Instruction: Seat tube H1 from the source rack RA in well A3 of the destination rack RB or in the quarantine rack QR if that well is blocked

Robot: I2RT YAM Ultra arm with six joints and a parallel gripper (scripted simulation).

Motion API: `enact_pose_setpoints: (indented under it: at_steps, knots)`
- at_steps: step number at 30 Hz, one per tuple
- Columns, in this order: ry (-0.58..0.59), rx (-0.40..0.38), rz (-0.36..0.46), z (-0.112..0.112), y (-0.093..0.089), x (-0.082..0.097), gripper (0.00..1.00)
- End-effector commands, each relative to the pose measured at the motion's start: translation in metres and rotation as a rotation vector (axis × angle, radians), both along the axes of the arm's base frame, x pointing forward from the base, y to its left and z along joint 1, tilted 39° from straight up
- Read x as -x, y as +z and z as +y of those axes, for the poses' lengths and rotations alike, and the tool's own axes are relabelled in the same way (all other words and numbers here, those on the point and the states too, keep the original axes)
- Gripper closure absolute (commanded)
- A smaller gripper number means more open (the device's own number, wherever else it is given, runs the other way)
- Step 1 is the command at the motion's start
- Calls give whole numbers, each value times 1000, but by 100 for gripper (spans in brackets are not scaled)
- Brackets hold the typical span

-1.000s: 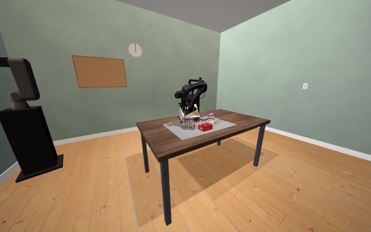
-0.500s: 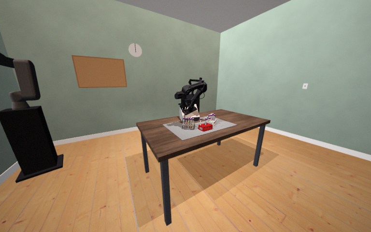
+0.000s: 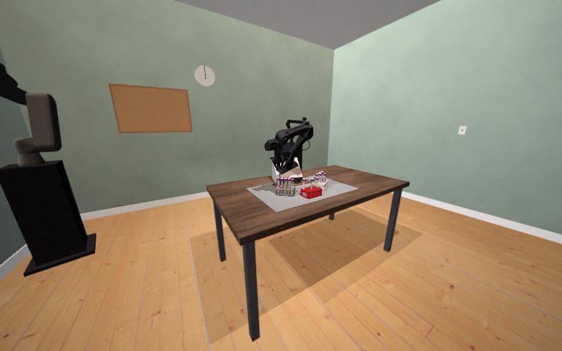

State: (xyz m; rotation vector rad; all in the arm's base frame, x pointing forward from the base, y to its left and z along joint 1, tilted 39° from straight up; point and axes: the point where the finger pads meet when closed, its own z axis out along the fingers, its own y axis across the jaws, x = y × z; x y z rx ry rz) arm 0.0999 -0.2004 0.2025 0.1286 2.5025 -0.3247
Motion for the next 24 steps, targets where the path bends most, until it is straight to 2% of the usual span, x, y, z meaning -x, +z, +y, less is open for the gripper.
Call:
enact_pose_setpoints:
  at_steps: [1,5,8,15,17,21,24]
  knots:
    - [-5,54,-7,-1,11,-2,100]
    - [-4,27,-6,2,2,-3,100]
    - [-11,57,-5,-3,10,-2,100]
    - [-21,29,-6,0,0,-1,100]
    - [-13,50,-6,-3,7,-3,100]
    - [-7,31,-6,0,-1,-5,100]
    - [-5,46,-7,-2,4,-6,100]
